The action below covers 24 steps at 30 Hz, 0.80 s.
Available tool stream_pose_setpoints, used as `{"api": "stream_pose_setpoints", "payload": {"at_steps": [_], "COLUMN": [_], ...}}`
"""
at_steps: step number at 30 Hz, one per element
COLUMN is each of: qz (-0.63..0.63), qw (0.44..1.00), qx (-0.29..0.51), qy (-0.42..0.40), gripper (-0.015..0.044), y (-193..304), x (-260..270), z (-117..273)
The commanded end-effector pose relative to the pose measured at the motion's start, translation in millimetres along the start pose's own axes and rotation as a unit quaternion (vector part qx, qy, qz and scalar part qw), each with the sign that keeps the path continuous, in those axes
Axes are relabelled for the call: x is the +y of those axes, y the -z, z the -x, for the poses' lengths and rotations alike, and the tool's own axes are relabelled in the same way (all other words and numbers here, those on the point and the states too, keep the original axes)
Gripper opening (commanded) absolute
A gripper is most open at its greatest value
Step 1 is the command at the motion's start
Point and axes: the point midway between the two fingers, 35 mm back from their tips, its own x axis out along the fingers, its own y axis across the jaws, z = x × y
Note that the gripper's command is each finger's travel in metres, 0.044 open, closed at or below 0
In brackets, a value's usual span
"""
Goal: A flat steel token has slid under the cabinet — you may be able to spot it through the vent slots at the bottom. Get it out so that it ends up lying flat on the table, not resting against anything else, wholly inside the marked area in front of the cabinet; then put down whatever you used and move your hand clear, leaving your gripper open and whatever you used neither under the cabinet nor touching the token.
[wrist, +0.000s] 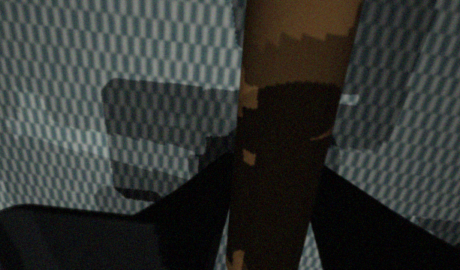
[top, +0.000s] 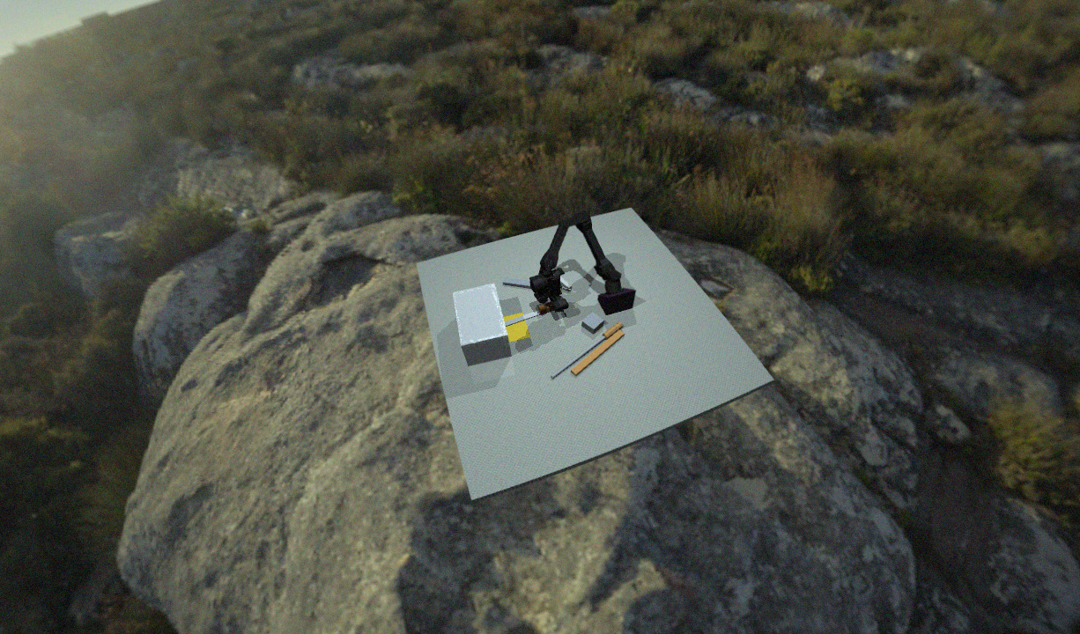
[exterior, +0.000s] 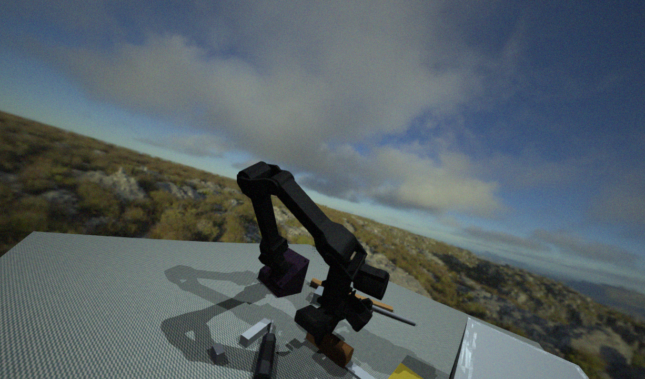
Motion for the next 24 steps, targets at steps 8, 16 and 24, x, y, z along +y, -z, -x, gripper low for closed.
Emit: {"api": "stream_pose_setpoints", "payload": {"at_steps": [8, 16, 24], "qz": [-0.001, 0.0, 0.0], "qw": [1.0, 1.0, 1.0], "qx": [0.002, 0.003, 0.003], "qy": [0.0, 0.0, 0.0], "gripper": [0.0, 0.0, 0.0], "y": [16.4, 26.1, 36.0], "x": [0.0, -0.2, -0.4], "z": [-0.7, -0.7, -0.8]}}
